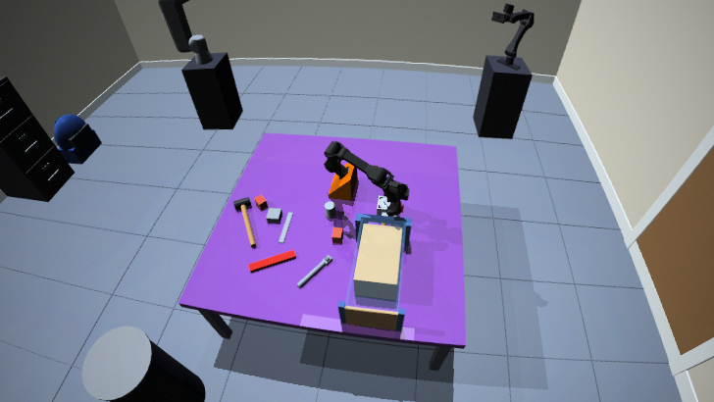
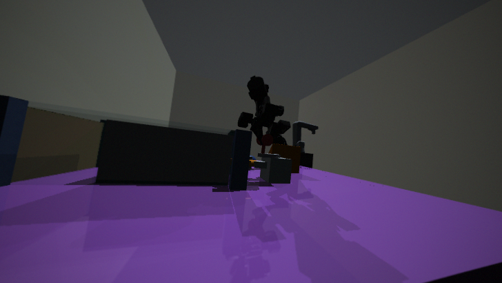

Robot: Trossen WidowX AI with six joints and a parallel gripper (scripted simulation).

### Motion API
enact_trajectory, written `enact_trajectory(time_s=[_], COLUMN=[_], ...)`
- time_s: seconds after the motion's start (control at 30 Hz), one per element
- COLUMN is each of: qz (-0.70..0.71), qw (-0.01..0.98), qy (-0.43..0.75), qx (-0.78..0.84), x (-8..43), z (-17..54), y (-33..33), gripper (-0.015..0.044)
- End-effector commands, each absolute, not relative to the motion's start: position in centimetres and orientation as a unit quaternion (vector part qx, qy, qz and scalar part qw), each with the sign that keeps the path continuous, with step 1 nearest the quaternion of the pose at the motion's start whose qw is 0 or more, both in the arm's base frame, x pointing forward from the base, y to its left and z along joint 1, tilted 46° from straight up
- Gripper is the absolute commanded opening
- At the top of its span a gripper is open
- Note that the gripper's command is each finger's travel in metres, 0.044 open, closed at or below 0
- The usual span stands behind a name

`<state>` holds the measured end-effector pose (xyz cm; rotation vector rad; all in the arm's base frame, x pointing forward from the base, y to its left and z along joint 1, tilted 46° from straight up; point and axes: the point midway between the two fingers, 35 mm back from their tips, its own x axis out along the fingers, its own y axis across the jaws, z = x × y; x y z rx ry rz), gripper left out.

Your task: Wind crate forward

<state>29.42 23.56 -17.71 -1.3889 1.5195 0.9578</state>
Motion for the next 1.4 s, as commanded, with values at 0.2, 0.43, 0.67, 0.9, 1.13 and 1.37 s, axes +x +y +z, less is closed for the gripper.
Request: enact_trajectory(time_s=[0.2,0.43,0.67,0.9,1.13,1.37], qz=[0.404,0.404,0.404,0.404,0.404,0.404], qw=[0.417,0.417,0.417,0.417,0.417,0.417], qy=[0.605,0.605,0.605,0.605,0.605,0.605], qx=[-0.545,-0.545,-0.545,-0.545,-0.545,-0.545], x=[27.37,27.09,27.0,26.83,26.83,26.66], z=[-19.03,-19.17,-19.21,-19.29,-19.29,-19.36], y=[25.25,25.44,25.5,25.61,25.61,25.71], gripper=[0.0,0.0,0.0,0.0,0.0,0.0])
